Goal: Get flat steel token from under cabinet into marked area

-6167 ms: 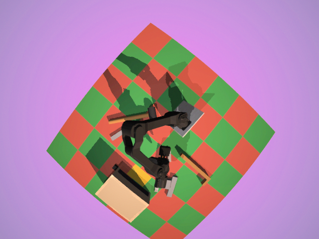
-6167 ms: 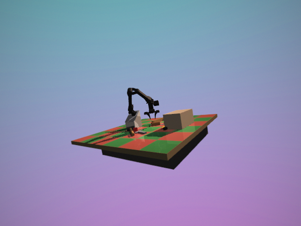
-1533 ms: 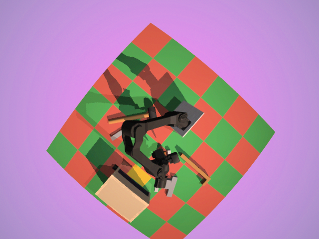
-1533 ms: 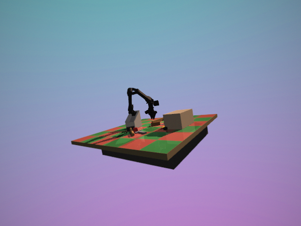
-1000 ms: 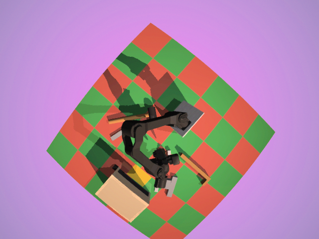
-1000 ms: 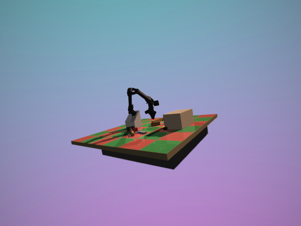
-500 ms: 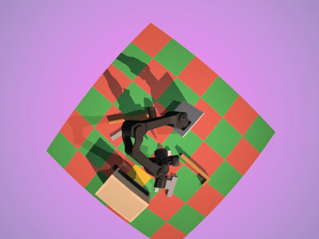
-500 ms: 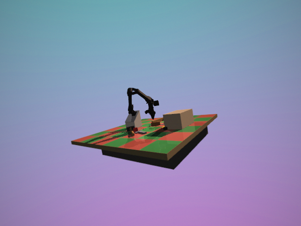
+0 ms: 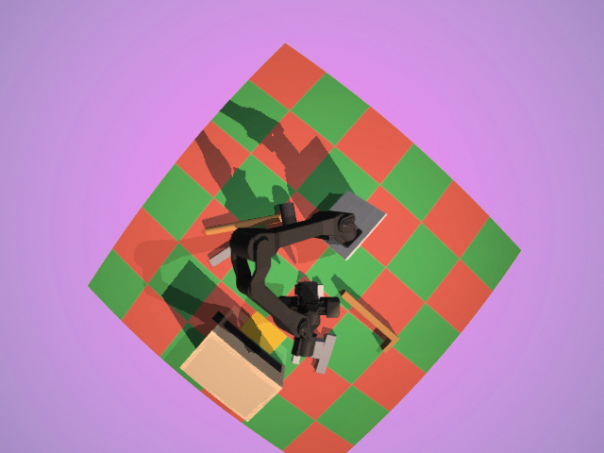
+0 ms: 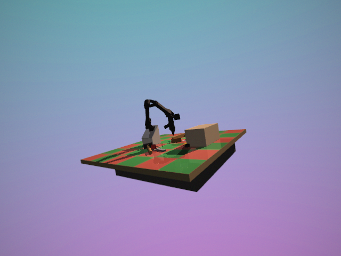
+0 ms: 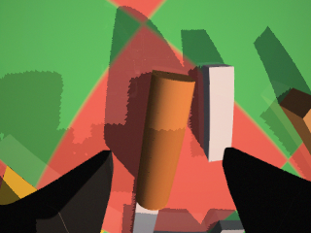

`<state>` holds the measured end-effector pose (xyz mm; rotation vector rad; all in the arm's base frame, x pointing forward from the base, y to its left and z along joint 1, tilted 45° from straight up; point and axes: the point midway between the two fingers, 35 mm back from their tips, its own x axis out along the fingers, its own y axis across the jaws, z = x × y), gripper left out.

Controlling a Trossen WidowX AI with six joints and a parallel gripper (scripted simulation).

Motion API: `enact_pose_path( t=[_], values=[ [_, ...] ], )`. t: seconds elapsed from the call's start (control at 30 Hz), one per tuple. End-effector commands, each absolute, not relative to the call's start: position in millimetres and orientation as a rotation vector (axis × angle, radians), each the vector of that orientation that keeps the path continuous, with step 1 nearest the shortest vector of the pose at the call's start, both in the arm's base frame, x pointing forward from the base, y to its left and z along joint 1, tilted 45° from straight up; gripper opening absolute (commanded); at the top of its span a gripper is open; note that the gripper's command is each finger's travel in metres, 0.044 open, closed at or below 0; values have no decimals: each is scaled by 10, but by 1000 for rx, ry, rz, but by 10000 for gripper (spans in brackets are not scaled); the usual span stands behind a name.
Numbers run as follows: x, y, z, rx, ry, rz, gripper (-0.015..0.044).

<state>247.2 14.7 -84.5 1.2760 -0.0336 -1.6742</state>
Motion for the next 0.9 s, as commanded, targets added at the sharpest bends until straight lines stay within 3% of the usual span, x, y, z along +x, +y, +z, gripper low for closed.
enact_pose_path(
  t=[0.0, 0.87],
  values=[
    [2471, 149, -844, 1305, -65, -1682, 270],
    [2471, 149, -843, 1331, -95, -1688, 270]
  ],
)
